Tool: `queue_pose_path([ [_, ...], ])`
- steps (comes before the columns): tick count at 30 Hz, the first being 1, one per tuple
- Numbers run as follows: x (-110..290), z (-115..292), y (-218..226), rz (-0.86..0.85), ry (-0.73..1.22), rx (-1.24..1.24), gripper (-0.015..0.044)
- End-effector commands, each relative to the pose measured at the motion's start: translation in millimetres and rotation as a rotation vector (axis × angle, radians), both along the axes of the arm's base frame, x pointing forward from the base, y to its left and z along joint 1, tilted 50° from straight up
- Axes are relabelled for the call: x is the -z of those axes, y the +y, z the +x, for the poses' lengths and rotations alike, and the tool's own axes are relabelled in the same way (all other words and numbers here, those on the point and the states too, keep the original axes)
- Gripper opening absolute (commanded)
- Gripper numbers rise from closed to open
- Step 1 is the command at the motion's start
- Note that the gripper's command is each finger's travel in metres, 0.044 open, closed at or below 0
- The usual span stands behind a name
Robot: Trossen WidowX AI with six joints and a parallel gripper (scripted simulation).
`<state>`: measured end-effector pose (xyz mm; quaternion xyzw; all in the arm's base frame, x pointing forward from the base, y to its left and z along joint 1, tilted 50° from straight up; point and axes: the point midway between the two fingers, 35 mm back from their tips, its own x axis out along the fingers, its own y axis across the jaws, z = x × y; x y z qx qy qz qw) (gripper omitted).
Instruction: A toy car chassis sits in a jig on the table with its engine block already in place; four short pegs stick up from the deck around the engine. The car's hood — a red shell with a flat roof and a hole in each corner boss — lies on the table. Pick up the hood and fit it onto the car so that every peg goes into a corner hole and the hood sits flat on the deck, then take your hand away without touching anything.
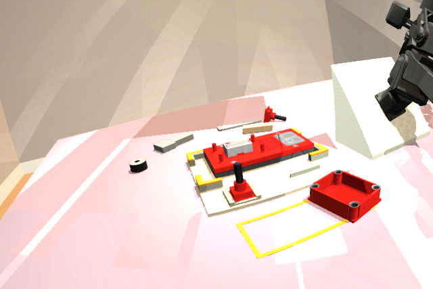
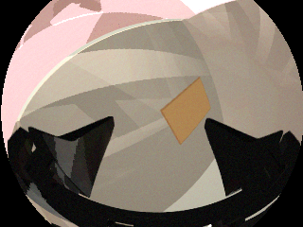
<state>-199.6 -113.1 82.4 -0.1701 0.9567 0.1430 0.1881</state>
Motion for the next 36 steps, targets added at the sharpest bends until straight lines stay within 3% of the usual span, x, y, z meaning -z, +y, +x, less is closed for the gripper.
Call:
queue_pose_path([
  [1, 0.2, 0.7, -1.5, 0.007, -0.002, -0.011, 0.0440],
  [9, 7.6, 45.4, -60.7, 0.298, -0.058, -0.492, 0.0440],
  [19, 16.0, 134.3, -108.3, 0.643, -0.034, -1.181, 0.0440],
  [27, 18.9, 215.8, -112.8, 0.866, 0.056, -1.754, 0.0440],
  [36, 14.8, 300.5, -85.0, 1.024, 0.209, -2.393, 0.0440],
])
